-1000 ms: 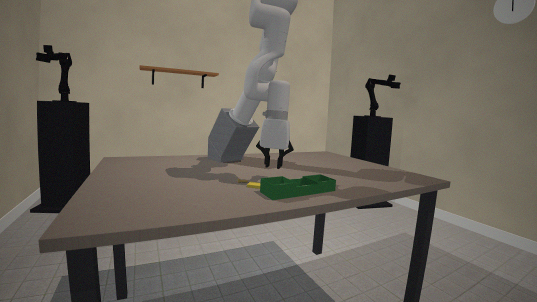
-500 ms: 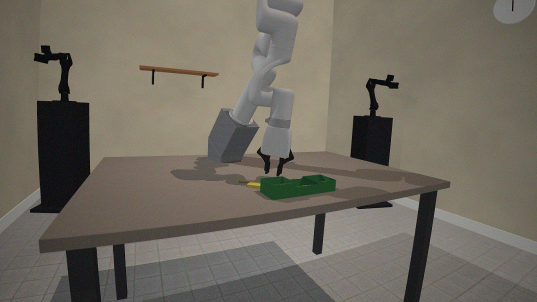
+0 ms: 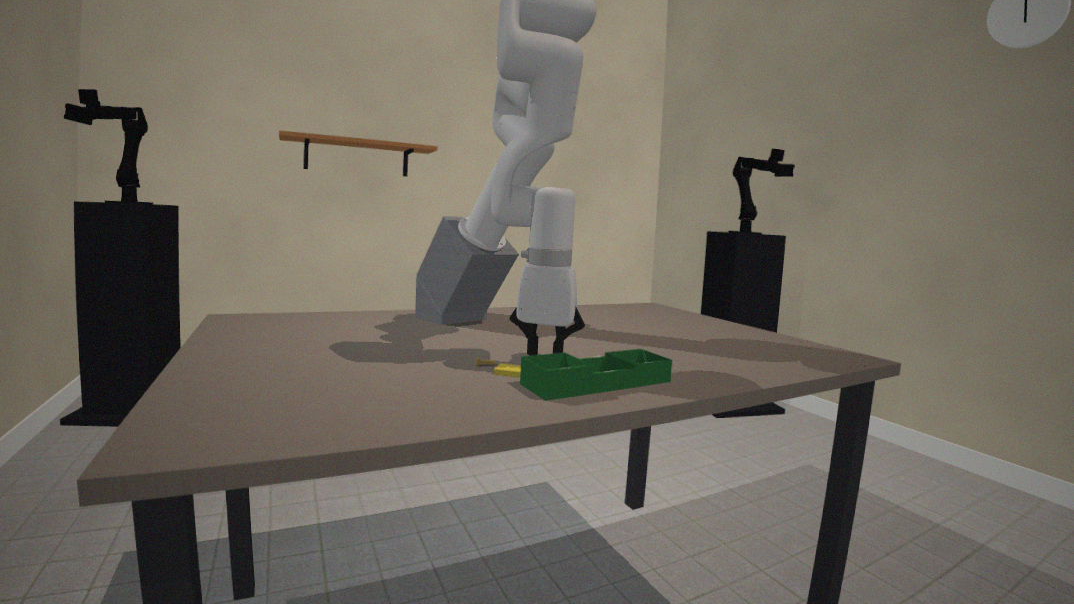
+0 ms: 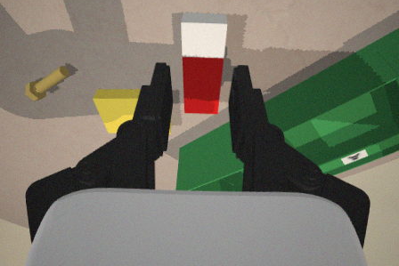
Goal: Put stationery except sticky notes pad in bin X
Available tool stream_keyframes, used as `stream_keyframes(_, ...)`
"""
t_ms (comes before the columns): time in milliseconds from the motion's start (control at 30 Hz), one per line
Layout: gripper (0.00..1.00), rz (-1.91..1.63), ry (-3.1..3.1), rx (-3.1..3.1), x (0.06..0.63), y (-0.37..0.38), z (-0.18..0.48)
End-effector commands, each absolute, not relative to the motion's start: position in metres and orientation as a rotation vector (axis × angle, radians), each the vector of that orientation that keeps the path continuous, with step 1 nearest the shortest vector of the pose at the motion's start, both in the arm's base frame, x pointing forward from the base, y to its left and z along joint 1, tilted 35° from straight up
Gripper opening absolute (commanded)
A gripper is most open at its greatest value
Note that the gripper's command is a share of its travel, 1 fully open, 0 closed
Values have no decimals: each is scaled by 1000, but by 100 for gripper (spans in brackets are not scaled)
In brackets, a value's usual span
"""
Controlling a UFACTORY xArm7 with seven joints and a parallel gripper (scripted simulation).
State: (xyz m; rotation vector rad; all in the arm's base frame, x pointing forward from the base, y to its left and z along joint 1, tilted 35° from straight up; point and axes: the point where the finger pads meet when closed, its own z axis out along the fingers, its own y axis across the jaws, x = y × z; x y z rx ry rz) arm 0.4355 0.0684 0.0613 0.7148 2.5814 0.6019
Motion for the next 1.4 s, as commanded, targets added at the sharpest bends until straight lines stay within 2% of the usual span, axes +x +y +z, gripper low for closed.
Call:
stream_keyframes(0,38,594,2544,714,438,70,59)
stream_keyframes(1067,38,594,2544,713,442,74,48)
stream_keyframes(1100,0,594,2544,713,442,74,48)
stream_keyframes(1367,0,594,2544,713,442,74,48)
